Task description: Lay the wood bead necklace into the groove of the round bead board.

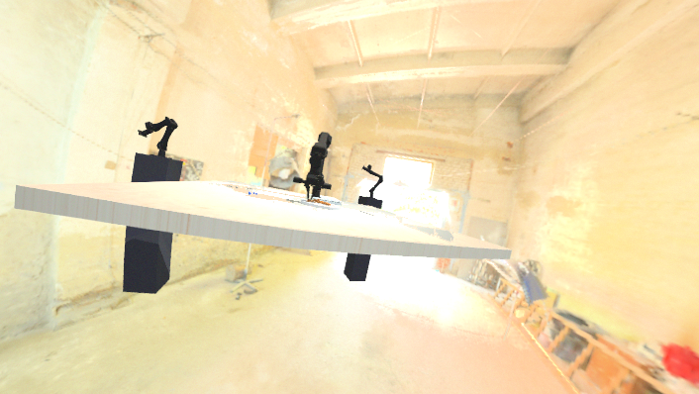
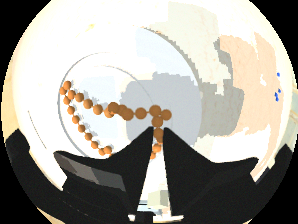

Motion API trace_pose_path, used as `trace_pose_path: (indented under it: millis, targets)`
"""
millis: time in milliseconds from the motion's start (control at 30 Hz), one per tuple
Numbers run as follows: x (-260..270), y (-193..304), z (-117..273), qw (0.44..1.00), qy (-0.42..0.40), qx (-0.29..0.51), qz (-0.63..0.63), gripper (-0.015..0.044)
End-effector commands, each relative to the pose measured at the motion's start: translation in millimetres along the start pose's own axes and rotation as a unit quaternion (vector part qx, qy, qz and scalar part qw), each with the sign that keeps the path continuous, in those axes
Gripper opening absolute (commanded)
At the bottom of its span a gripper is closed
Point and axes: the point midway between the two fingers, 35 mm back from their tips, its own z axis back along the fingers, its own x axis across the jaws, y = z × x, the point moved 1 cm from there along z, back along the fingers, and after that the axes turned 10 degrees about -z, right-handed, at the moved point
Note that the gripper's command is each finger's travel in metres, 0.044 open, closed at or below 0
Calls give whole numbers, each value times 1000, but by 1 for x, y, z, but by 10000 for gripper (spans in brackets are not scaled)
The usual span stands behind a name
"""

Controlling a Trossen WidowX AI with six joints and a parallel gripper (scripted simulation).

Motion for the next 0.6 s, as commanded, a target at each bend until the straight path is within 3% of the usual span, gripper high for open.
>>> trace_pose_path:
  millis: [0,567]
  targets:
    - [0,0,0,1000,0,0,0,0]
    - [-3,0,6,1000,-2,2,-3,0]
